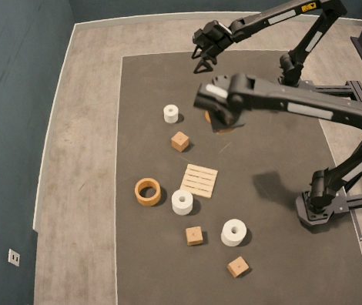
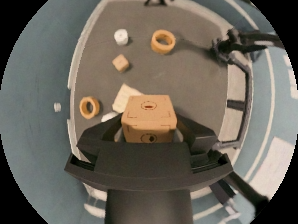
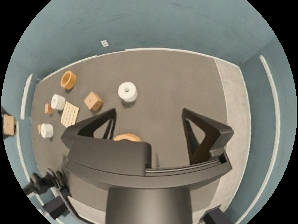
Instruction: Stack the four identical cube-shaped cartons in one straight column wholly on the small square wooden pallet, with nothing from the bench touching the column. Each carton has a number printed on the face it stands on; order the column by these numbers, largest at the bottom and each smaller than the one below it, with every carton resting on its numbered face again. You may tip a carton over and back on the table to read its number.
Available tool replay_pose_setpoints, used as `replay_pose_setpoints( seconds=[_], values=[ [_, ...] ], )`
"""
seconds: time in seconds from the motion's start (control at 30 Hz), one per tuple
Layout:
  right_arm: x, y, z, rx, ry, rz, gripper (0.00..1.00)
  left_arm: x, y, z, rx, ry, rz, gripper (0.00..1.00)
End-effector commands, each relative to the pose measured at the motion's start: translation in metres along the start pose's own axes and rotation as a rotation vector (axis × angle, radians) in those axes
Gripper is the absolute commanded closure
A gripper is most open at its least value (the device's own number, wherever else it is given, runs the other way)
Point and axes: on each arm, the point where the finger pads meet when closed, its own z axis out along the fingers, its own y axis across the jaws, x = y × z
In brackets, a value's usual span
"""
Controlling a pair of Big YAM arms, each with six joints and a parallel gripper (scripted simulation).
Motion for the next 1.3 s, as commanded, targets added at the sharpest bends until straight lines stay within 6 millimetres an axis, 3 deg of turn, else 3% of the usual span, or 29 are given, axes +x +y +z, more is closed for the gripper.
replay_pose_setpoints(
  seconds=[0.0,0.2,0.5,0.63,1.0,1.07,1.1,1.27],
  values=[
    [-0.023,0.001,-0.005,0.000,-0.036,-0.014,0.00,-0.004,0.012,-0.012,-0.036,-0.149,0.142,0.54],
    [-0.023,0.001,-0.005,0.000,-0.036,-0.014,0.00,0.000,0.016,0.003,0.035,-0.342,0.175,0.54],
    [-0.023,0.001,-0.005,0.000,-0.036,-0.014,0.00,-0.009,0.015,-0.006,0.100,-0.693,0.237,0.54],
    [-0.023,0.001,-0.005,0.000,-0.036,-0.014,0.00,-0.016,0.007,-0.013,0.122,-0.729,0.222,0.54],
    [-0.023,0.001,-0.005,0.000,-0.036,-0.014,0.00,-0.016,0.008,-0.013,0.116,-0.728,0.226,0.54],
    [-0.023,0.001,-0.005,0.000,-0.036,-0.014,0.00,-0.027,0.010,-0.032,0.095,-0.734,0.251,0.54],
    [-0.036,0.004,-0.009,-0.005,-0.049,-0.006,0.00,-0.028,0.010,-0.033,0.095,-0.734,0.251,0.54],
    [-0.040,0.013,-0.017,-0.039,-0.061,0.088,0.00,-0.028,0.010,-0.033,0.095,-0.734,0.251,0.54]
  ],
)
